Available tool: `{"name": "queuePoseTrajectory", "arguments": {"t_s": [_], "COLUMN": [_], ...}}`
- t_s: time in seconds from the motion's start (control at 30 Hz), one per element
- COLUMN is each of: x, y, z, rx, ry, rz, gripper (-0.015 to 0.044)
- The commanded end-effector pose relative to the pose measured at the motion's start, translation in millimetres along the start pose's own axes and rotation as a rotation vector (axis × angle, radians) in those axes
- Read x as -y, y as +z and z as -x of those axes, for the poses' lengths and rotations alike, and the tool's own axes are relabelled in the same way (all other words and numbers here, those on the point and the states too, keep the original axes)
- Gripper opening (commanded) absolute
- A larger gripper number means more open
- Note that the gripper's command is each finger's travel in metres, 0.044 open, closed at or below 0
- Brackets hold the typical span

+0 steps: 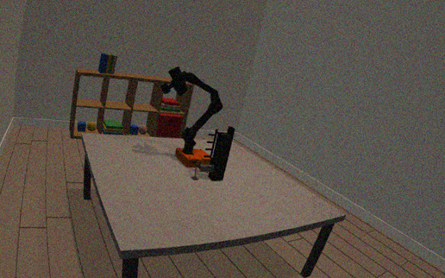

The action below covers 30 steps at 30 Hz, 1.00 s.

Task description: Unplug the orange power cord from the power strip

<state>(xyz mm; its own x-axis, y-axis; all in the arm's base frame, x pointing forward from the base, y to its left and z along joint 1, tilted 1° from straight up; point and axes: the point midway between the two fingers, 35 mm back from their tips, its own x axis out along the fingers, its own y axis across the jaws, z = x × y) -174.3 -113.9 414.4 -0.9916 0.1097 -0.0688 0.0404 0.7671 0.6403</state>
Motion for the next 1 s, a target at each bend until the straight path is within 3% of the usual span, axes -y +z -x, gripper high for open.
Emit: {"name": "queuePoseTrajectory", "arguments": {"t_s": [0.0,0.27,0.6,0.97], "x": [2,101,155,200], "y": [-1,-16,-11,12], "z": [1,50,102,170], "rx": [-0.003,0.03,0.222,0.567], "ry": [-0.01,-0.443,-0.69,-0.86], "rz": [-0.013,-0.557,-0.863,-1.129], "gripper": [0.0374,0.0164,0.016,0.016]}}
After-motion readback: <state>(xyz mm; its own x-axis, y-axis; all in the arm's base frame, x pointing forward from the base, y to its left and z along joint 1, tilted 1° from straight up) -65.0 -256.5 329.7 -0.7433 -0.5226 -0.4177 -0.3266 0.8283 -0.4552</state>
